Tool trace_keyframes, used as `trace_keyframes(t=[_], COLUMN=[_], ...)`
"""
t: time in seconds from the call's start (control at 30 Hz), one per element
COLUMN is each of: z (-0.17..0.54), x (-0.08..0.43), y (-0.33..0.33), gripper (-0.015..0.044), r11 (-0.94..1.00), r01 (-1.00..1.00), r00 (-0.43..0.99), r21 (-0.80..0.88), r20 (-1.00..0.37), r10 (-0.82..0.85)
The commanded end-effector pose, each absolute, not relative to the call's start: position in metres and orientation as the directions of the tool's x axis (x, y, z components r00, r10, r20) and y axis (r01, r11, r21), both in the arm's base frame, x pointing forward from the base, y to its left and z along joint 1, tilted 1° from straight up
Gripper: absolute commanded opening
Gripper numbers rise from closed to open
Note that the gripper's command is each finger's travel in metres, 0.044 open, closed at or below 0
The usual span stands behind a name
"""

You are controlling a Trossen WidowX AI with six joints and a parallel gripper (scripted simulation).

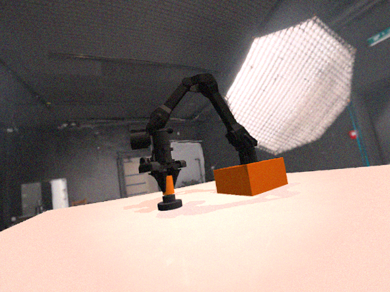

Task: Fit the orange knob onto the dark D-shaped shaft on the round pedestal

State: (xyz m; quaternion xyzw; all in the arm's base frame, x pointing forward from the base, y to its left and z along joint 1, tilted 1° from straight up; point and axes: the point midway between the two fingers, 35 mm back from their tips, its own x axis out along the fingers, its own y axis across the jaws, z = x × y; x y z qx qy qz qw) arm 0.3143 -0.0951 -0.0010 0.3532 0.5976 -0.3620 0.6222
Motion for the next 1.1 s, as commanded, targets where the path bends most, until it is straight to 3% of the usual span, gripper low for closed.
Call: trace_keyframes(t=[0.0,0.3,0.87,1.07], z=[-0.0043,-0.004,-0.004,-0.004], x=[0.3162,0.3144,0.3144,0.3144], y=[-0.0956,-0.0952,-0.0952,-0.0952], gripper=[0.0,0.0,0.044,0.044], r11=[0.489,0.488,0.488,0.488], r01=[0.872,0.873,0.873,0.873], r00=[0.032,0.023,0.023,0.023], r21=[0.013,0.006,0.006,0.006], r20=[-0.999,-0.999,-0.999,-0.999], r10=[-0.031,-0.028,-0.028,-0.028])
